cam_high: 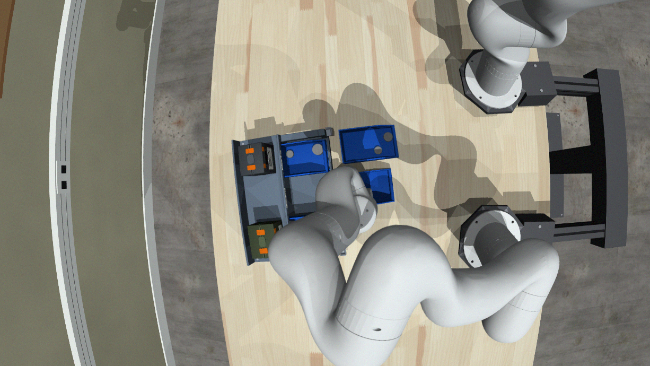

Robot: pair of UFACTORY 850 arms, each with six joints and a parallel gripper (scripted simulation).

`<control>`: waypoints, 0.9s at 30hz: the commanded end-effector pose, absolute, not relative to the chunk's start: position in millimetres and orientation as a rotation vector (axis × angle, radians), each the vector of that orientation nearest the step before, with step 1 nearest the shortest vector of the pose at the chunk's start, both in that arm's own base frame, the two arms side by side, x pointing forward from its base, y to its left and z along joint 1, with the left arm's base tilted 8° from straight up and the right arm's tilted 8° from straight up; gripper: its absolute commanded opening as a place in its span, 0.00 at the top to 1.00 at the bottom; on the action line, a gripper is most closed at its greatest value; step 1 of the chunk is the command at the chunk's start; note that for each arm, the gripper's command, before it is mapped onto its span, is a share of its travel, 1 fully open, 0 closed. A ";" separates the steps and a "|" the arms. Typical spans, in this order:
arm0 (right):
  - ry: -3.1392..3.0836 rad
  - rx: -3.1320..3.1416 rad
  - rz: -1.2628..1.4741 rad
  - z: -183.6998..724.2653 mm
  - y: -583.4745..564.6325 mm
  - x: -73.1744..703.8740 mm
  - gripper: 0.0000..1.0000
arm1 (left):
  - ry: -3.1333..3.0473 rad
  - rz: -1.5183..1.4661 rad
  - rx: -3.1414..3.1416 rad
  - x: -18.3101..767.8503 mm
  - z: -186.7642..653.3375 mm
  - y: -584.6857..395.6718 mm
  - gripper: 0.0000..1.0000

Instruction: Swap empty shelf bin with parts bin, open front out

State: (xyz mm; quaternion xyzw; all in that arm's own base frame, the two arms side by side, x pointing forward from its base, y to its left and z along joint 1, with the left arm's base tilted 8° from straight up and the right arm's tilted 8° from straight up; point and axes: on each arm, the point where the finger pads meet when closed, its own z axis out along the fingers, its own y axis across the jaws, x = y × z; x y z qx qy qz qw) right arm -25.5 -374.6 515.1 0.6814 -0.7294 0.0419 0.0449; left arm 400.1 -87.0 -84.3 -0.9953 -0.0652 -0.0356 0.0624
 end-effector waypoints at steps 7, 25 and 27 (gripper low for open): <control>-2.227 2.080 0.130 516.1 -374.9 -25.6 0.00 | -0.197 -0.109 -3.009 400.5 -81.9 -87.5 1.00; -2.227 2.080 0.130 516.1 -374.9 -25.6 0.00 | -0.197 -0.109 -3.009 397.9 -41.7 -92.7 1.00; -2.227 2.080 0.130 516.1 -374.9 -25.6 0.00 | -0.197 -0.109 -3.009 397.6 -35.8 -93.5 1.00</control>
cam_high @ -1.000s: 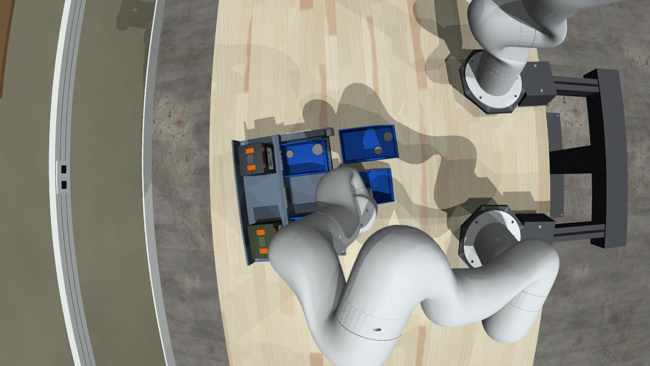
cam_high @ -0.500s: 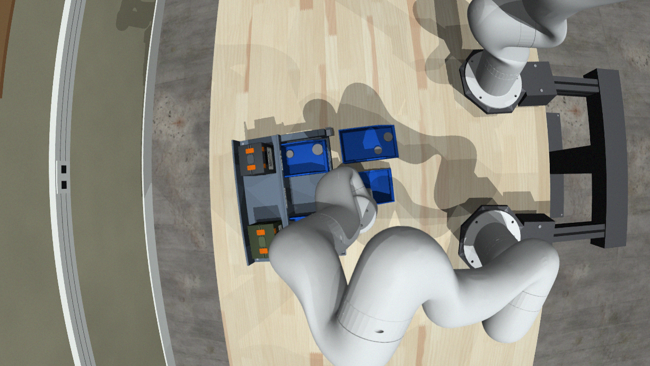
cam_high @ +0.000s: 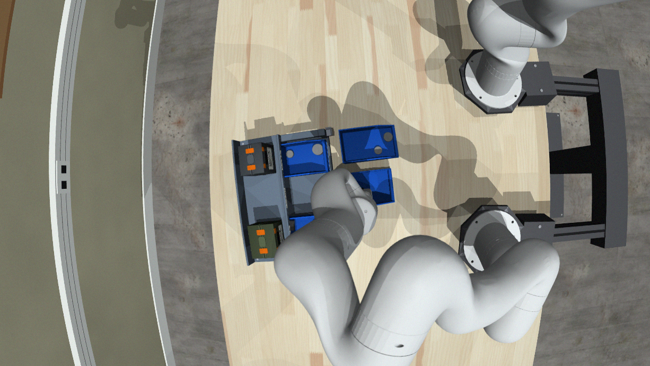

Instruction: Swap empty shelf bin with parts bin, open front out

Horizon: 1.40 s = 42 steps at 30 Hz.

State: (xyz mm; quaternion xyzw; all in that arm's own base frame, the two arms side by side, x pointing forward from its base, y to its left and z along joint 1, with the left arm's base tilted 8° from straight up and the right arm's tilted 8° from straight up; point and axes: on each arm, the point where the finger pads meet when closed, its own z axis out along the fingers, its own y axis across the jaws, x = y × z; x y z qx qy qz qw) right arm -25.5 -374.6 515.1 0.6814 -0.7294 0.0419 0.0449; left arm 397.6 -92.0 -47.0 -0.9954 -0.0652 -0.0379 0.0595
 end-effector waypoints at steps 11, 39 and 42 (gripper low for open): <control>-2.227 2.080 0.130 516.1 -374.9 -25.6 0.00 | -0.197 -0.109 -3.009 396.2 -14.0 -96.3 1.00; -2.227 2.080 0.130 516.1 -374.9 -25.6 0.00 | -0.197 -0.109 -3.009 395.2 1.1 -98.3 1.00; -2.227 2.080 0.130 516.1 -374.9 -25.6 0.00 | -0.197 -0.109 -3.009 395.2 1.1 -98.3 1.00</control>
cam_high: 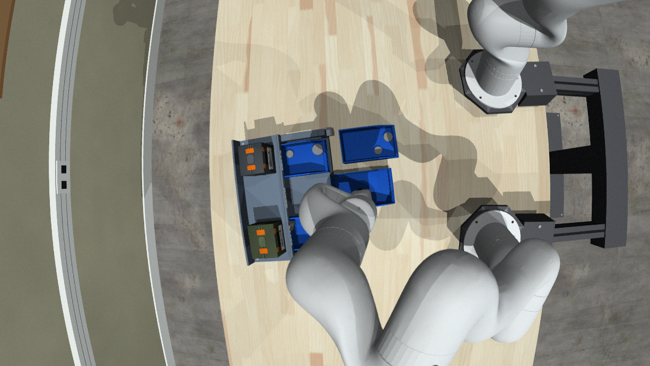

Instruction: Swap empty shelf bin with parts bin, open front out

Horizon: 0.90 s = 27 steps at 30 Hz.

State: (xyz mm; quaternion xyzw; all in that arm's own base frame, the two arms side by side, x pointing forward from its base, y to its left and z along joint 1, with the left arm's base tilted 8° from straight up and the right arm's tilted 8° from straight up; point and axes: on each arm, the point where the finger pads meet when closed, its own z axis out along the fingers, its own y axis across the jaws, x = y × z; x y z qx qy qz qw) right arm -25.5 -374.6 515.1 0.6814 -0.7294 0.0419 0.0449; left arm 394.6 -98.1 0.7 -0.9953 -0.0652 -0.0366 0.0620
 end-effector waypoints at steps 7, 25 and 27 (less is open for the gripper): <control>-2.227 2.080 0.130 516.1 -374.9 -25.6 0.00 | -0.197 -0.109 -3.009 393.7 1.6 -94.2 1.00; -2.227 2.080 0.130 516.1 -374.9 -25.6 0.00 | -0.197 -0.109 -3.008 369.9 8.6 -29.2 1.00; -2.227 2.080 0.130 516.1 -374.9 -25.6 0.00 | -0.197 -0.109 -3.008 367.0 9.5 -21.3 1.00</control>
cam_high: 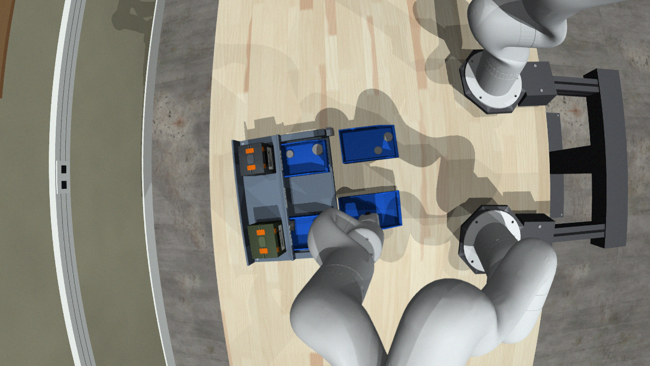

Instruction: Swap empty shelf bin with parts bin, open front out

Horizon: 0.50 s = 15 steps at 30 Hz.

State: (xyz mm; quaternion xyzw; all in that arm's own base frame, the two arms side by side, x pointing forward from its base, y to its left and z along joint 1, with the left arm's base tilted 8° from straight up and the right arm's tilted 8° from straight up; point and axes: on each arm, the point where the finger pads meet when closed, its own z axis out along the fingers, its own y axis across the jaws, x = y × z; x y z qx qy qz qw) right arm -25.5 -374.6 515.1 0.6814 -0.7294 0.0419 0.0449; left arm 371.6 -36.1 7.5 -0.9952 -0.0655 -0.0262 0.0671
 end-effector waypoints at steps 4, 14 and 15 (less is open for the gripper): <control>-2.227 2.080 0.130 516.1 -374.9 -25.6 0.00 | -0.197 -0.109 -3.008 361.3 11.2 -5.7 1.00; -2.227 2.080 0.130 516.1 -374.9 -25.6 0.00 | -0.197 -0.109 -3.008 349.7 14.6 25.8 1.00; -2.227 2.080 0.130 516.1 -374.9 -25.6 0.00 | -0.197 -0.109 -3.008 349.2 14.8 27.1 1.00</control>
